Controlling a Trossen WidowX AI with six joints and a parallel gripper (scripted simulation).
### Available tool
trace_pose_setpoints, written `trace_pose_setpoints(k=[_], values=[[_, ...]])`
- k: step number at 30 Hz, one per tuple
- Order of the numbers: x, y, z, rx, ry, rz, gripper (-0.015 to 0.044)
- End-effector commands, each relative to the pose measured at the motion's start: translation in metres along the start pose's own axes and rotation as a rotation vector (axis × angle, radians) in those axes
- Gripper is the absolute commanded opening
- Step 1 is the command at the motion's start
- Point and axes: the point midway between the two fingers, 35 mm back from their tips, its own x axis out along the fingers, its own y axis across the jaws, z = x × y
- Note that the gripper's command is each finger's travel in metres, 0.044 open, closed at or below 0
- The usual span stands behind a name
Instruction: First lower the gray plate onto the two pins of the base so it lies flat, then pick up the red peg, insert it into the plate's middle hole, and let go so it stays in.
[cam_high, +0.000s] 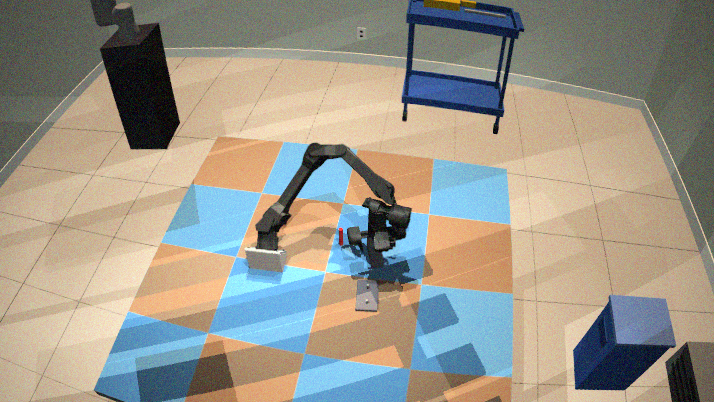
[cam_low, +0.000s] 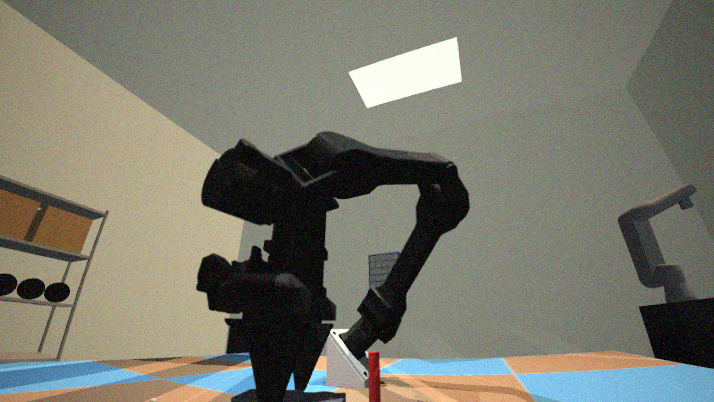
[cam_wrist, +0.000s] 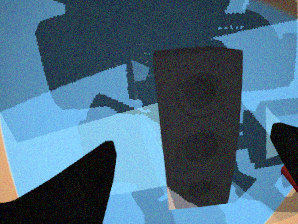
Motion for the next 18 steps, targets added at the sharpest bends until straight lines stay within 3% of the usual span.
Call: trace_pose_setpoints(k=[1, 18], values=[[0.008, 0.000, -0.001, 0.007, 0.007, -0.001, 0.0440], [0.036, -0.001, -0.003, 0.006, 0.009, 0.000, 0.0440]])
